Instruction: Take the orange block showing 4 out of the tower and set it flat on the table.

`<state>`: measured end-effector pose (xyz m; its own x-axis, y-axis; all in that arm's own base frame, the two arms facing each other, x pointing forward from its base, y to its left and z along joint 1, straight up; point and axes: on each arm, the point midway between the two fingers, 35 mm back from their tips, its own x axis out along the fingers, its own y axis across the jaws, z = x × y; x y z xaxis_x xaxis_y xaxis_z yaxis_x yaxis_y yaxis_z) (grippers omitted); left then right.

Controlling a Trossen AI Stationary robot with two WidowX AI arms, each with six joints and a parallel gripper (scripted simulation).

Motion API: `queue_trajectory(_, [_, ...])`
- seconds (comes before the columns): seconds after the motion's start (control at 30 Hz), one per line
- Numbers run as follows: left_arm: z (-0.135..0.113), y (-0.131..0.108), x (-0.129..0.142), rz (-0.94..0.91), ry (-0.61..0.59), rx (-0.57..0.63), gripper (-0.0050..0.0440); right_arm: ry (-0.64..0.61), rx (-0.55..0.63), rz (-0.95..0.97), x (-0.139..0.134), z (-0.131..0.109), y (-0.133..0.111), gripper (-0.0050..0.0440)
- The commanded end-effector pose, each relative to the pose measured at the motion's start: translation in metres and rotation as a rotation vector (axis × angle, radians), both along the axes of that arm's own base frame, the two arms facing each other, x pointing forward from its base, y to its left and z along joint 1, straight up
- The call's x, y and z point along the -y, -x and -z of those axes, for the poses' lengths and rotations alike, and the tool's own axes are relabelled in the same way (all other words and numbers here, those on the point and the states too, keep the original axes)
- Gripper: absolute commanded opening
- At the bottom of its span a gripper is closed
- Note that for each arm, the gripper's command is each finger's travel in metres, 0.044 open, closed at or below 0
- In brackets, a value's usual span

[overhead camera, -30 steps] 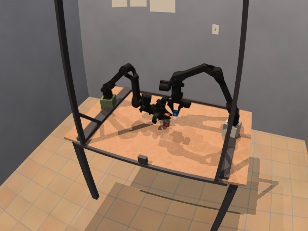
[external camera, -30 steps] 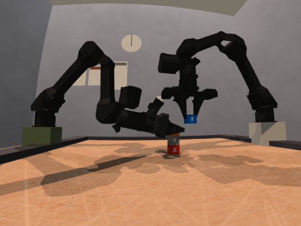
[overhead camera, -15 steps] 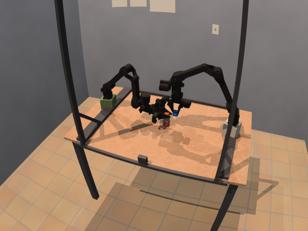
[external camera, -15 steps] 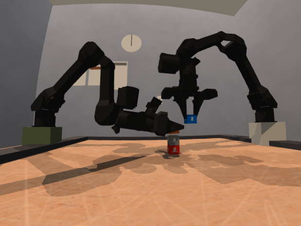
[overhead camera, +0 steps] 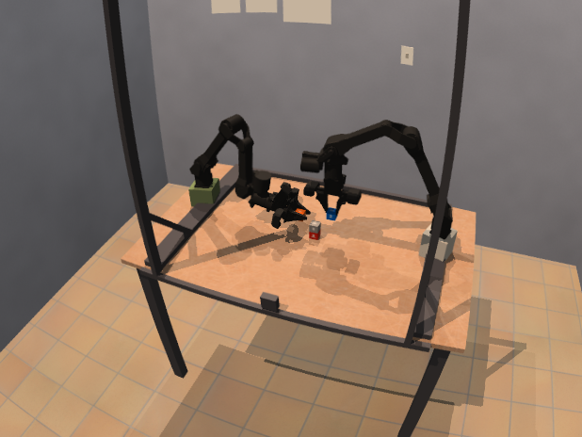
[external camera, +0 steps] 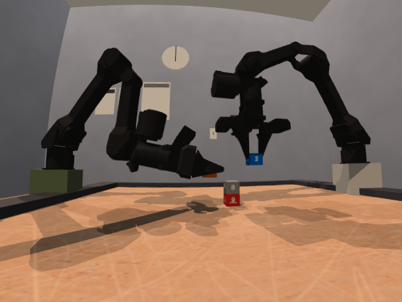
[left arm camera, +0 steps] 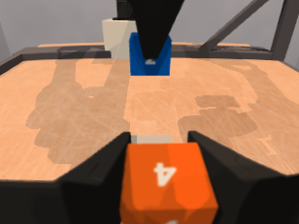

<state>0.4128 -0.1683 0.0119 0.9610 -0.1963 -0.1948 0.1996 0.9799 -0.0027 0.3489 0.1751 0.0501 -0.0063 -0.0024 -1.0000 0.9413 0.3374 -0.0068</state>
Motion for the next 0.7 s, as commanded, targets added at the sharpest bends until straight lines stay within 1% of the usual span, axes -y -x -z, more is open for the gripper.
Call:
queue_trajectory(0.0, [-0.012, 0.019, -0.003, 0.002, 0.009, 0.000, -0.0050, -0.014, 0.029, 0.001, -0.002, -0.011, -0.003, -0.0050])
queue_trajectory(0.27, [-0.013, 0.054, -0.013, 0.004, 0.001, -0.038, -0.0050, -0.014, 0.029, 0.001, -0.002, -0.011, -0.003, -0.0050])
queue_trajectory(0.5, [-0.013, 0.060, -0.015, 0.004, -0.001, -0.044, -0.0050, -0.014, 0.029, 0.001, -0.002, -0.011, -0.003, -0.0050])
queue_trajectory(0.53, [-0.002, 0.062, -0.016, 0.003, -0.012, -0.069, -0.0050, -0.014, 0.029, 0.001, -0.002, -0.011, -0.003, -0.0050])
queue_trajectory(0.6, [0.007, 0.058, -0.013, -0.003, -0.006, -0.076, -0.0050, -0.014, 0.029, 0.001, -0.002, -0.011, -0.003, -0.0050])
queue_trajectory(0.67, [0.025, 0.057, -0.013, -0.013, -0.004, -0.101, -0.0050, -0.014, 0.029, 0.001, -0.002, -0.011, -0.003, -0.0050])
